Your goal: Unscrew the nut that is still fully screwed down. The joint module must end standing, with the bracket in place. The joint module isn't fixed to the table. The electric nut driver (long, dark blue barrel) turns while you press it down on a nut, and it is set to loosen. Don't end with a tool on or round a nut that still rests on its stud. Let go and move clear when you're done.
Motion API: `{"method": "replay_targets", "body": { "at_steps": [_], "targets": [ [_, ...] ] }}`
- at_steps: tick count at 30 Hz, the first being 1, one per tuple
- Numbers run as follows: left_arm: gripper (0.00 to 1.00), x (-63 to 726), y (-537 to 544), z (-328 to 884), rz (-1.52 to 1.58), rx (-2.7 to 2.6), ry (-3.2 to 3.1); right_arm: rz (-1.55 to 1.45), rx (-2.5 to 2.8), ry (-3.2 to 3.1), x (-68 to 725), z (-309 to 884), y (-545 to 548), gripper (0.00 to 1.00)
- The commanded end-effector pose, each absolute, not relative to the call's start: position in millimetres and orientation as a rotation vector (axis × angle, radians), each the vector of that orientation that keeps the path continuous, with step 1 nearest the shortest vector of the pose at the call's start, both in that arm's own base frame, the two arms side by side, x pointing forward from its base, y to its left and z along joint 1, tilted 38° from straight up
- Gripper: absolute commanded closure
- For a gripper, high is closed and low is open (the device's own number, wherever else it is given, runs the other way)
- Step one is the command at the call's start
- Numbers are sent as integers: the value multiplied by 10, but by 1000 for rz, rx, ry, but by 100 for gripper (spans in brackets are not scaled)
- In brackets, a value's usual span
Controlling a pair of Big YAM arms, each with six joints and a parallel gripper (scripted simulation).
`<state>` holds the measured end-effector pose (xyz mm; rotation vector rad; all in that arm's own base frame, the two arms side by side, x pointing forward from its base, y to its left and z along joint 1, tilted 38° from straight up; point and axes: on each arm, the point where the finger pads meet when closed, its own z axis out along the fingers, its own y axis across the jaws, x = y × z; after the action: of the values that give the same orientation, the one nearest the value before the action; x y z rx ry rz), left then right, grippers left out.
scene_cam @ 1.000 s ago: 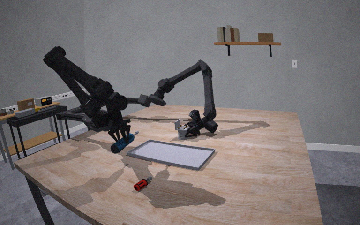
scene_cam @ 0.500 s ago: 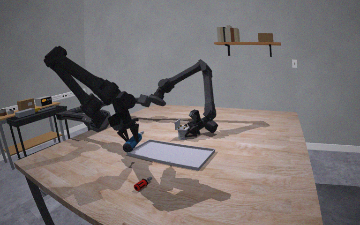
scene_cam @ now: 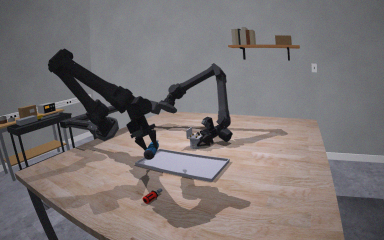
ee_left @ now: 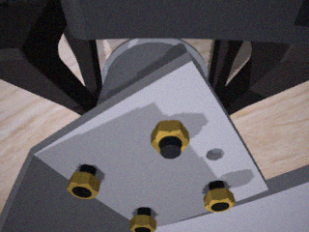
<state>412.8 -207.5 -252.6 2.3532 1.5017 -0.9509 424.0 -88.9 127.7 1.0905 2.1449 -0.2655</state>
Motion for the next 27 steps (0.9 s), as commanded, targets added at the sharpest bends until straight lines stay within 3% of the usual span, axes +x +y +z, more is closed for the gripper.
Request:
{"method": "replay_targets", "body": {
  "at_steps": [1, 27],
  "targets": [
    [41, 4076, -2232, -2511, -950, 2385, 1461, -220, 1021, 2100, 4417, 1547, -796, 58],
    [41, 4076, -2232, -2511, -950, 2385, 1461, -189, 686, 2196, 4689, 1069, -183, 58]
  ]
}}
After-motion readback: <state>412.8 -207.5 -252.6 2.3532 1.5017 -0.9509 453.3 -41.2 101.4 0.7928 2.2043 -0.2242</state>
